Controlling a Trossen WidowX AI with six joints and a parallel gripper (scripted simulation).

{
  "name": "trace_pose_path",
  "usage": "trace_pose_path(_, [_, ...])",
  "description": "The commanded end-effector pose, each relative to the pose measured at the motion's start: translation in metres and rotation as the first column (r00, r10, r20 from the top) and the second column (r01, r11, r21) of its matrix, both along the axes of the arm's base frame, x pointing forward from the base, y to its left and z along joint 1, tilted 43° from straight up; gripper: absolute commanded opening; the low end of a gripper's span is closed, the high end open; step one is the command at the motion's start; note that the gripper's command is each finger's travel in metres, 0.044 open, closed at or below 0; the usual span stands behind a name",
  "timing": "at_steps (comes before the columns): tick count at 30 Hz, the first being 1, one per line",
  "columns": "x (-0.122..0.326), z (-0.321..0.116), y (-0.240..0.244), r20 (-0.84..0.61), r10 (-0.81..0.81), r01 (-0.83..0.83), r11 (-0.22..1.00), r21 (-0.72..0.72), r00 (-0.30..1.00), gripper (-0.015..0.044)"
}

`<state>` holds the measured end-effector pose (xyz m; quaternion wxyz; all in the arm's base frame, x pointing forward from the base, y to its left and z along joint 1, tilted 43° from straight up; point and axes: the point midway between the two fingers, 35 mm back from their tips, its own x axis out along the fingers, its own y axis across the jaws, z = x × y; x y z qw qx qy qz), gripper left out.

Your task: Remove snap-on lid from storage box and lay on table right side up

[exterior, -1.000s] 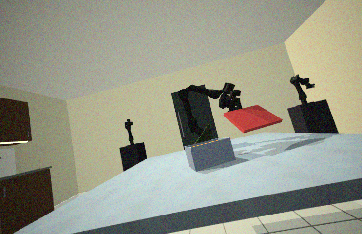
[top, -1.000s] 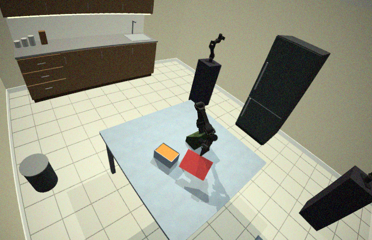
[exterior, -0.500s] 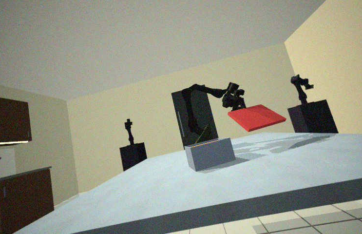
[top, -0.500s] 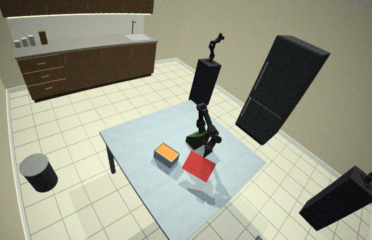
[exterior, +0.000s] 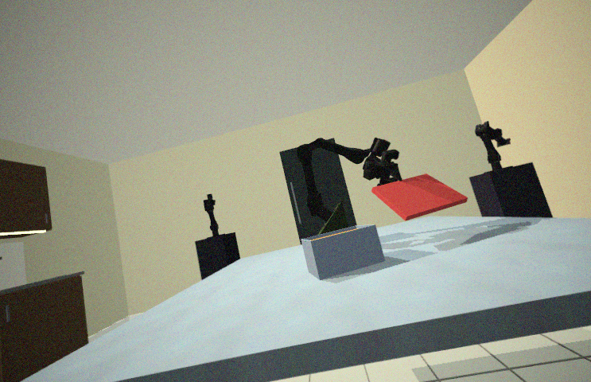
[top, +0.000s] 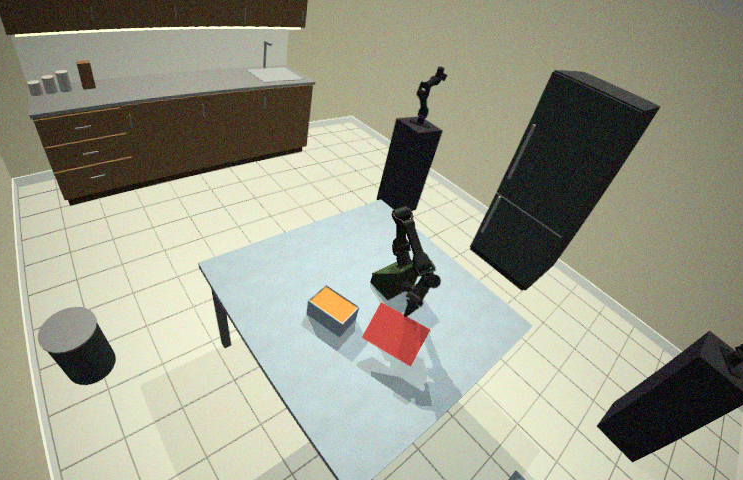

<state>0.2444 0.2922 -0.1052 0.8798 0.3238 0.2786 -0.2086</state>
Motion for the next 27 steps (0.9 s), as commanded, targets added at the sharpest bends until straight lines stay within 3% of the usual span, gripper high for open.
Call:
trace_pose_path(1, [0.0, -0.001, 0.001, 0.009, 0.008, -0.008, 1.0, 0.003, 1.0, 0.0])
trace_pose_path(27, [0.002, -0.016, -0.013, 0.01, 0.008, -0.008, 1.0, 0.002, 1.0, 0.0])
